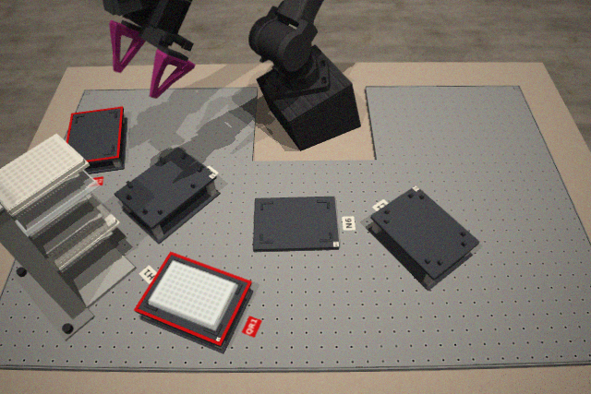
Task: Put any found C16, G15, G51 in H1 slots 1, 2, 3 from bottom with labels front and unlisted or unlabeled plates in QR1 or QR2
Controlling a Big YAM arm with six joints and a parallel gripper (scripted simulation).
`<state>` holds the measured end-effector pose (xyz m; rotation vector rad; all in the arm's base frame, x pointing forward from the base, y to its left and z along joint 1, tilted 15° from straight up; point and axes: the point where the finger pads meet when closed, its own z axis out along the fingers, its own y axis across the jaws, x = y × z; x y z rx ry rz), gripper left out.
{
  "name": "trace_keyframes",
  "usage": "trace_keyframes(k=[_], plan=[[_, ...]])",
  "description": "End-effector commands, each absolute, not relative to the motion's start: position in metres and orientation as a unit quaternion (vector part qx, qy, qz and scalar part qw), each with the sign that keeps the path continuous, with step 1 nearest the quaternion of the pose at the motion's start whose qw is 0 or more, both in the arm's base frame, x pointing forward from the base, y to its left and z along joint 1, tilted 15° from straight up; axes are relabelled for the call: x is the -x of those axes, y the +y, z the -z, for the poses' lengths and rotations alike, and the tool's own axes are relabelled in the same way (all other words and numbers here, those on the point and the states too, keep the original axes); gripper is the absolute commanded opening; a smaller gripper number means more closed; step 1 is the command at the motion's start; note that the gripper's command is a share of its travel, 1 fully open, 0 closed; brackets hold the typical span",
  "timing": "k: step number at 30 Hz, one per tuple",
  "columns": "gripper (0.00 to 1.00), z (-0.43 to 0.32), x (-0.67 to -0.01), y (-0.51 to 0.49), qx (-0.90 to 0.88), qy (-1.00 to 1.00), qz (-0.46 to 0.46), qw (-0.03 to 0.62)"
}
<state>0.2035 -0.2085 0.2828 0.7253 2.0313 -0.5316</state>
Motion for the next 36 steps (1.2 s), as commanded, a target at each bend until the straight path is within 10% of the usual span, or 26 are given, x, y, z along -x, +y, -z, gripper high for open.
trace_keyframes(k=[1, 36], plan=[[1.0, -0.331, -0.206, -0.208, -0.288, 0.798, 0.225, 0.479], [1.0, -0.252, -0.21, -0.223, -0.29, 0.812, 0.223, 0.454]])
